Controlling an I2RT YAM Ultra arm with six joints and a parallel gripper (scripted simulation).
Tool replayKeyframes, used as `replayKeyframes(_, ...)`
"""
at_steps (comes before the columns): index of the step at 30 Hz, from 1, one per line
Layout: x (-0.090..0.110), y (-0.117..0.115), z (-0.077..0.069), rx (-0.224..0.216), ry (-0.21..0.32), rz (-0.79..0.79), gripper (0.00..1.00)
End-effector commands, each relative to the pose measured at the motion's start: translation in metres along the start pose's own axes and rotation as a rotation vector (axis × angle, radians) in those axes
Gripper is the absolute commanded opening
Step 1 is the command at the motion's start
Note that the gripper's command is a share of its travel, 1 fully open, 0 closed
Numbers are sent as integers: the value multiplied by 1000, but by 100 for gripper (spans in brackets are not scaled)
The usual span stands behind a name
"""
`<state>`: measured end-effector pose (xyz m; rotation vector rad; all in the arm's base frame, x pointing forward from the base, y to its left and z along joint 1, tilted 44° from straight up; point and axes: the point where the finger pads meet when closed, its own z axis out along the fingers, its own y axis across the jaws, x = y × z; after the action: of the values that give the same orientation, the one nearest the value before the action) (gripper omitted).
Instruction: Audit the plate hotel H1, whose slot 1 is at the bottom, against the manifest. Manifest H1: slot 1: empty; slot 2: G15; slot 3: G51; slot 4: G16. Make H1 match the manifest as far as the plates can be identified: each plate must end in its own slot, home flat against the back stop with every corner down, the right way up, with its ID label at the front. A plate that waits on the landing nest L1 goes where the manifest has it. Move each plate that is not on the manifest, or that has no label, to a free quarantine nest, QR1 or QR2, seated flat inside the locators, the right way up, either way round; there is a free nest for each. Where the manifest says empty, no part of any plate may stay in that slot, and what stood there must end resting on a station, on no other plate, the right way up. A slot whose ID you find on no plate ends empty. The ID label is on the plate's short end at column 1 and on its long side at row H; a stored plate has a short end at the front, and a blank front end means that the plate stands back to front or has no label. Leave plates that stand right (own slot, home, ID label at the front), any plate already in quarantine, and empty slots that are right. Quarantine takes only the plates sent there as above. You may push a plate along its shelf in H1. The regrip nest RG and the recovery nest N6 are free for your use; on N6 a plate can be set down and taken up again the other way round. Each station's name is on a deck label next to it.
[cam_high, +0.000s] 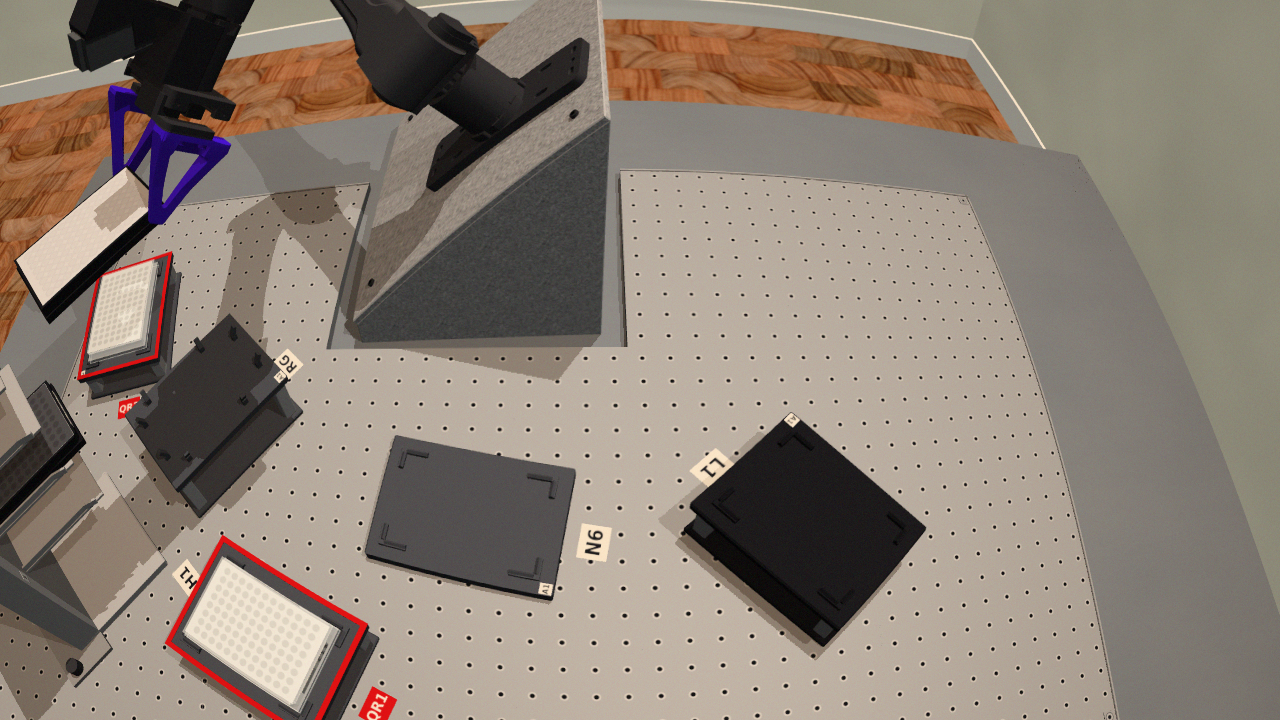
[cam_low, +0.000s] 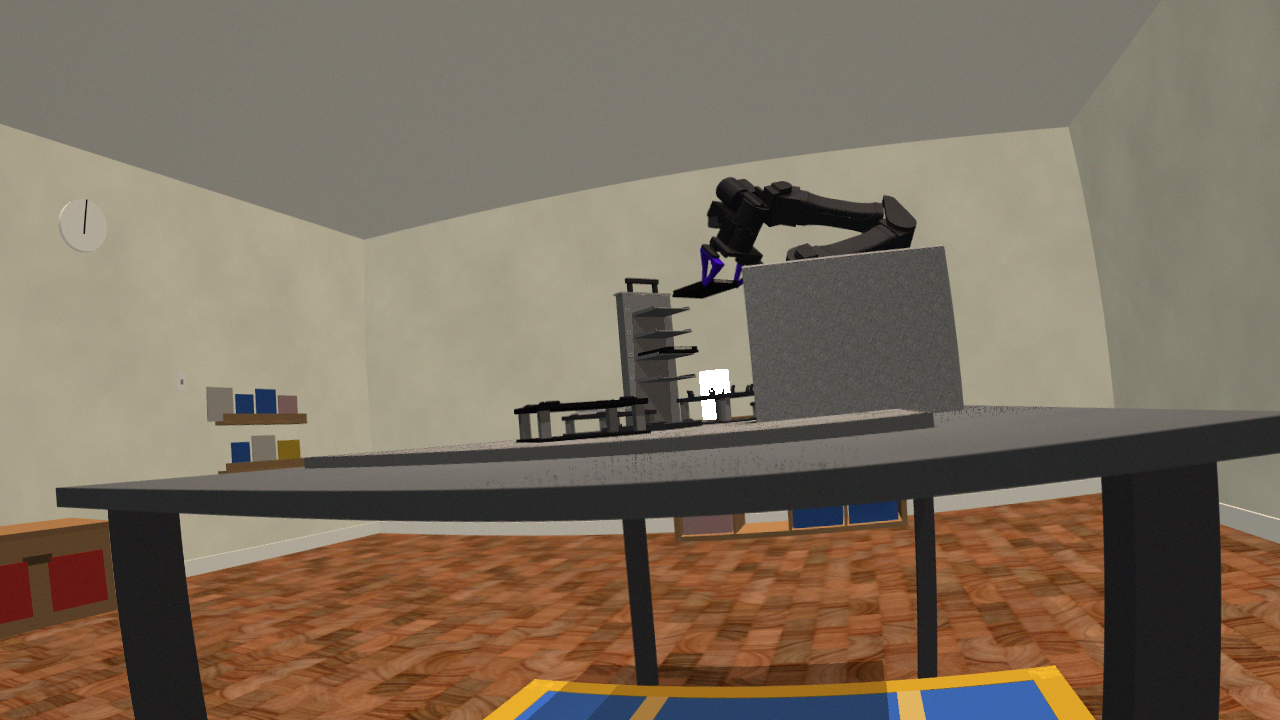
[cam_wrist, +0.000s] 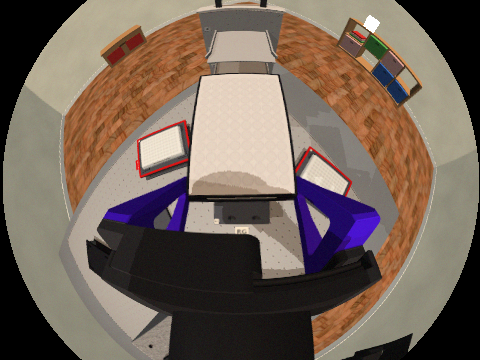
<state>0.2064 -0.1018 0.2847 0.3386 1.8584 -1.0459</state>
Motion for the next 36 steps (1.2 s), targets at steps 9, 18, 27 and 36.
replayKeyframes(9, -2, 0, -1, 0, -3, 5, 86)
replayKeyframes(18, -7, 0, 4, 0, -3, 5, 86)
replayKeyframes(27, -12, -1, 9, 0, -3, 5, 86)
replayKeyframes(36, -19, -1, 15, 0, -4, 6, 86)
